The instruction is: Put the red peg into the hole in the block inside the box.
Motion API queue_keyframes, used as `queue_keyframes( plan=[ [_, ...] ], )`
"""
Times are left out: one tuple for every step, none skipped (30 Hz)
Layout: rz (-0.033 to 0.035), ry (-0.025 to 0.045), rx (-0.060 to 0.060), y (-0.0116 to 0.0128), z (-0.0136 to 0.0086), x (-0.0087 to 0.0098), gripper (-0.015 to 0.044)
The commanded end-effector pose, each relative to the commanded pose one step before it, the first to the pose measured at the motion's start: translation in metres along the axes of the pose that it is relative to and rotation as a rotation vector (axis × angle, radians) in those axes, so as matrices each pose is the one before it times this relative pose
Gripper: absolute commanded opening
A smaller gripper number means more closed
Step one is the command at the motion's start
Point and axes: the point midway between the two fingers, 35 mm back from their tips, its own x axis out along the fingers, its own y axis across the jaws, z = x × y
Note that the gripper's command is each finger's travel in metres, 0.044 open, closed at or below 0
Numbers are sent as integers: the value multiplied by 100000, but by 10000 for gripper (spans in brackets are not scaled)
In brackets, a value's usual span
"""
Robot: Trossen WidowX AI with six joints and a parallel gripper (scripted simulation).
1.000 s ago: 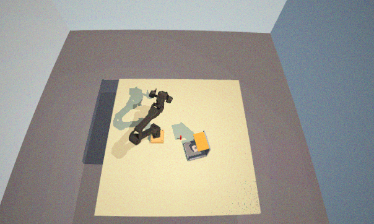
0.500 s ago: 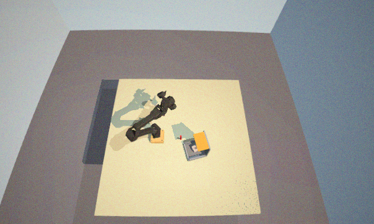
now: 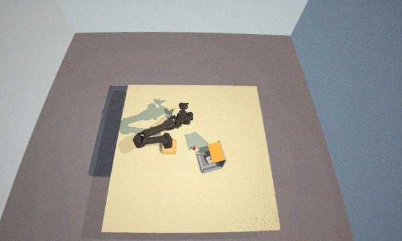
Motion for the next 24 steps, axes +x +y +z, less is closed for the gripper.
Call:
queue_keyframes(
  plan=[
    [-4115, -4818, 14091, -1661, 1107, -286, 440],
    [-695, -1210, 3244, -287, 326, -78, 440],
    [-661, -1223, 3251, -279, 332, -77, 440],
    [-628, -1235, 3259, -270, 338, -77, 440],
    [-594, -1245, 3266, -261, 344, -77, 440],
    [-560, -1255, 3273, -253, 349, -76, 440],
    [-525, -1264, 3281, -244, 355, -76, 440],
    [-491, -1271, 3288, -234, 359, -76, 440],
    [-457, -1278, 3295, -225, 364, -75, 440],
    [-422, -1284, 3302, -216, 369, -75, 440],
    [-388, -1289, 3310, -207, 373, -75, 440],
    [-354, -1293, 3317, -197, 377, -74, 440],
    [-319, -1295, 3324, -188, 380, -74, 440],
    [-285, -1297, 3331, -178, 384, -74, 440],
    [-251, -1298, 3338, -168, 387, -73, 440],
    [-217, -1298, 3345, -159, 390, -73, 440],
    [-183, -1298, 3353, -149, 393, -73, 440],
    [-149, -1296, 3360, -139, 395, -72, 440],
    [-116, -1293, 3367, -129, 397, -72, 440],
    [-83, -1290, 3374, -120, 399, -72, 440],
    [-50, -1285, 3381, -110, 401, -71, 440],
    [-17, -1280, 3388, -100, 402, -71, 440],
    [15, -1273, 3394, -90, 403, -71, 440],
    [47, -1266, 3401, -80, 404, -70, 440]
  ],
)
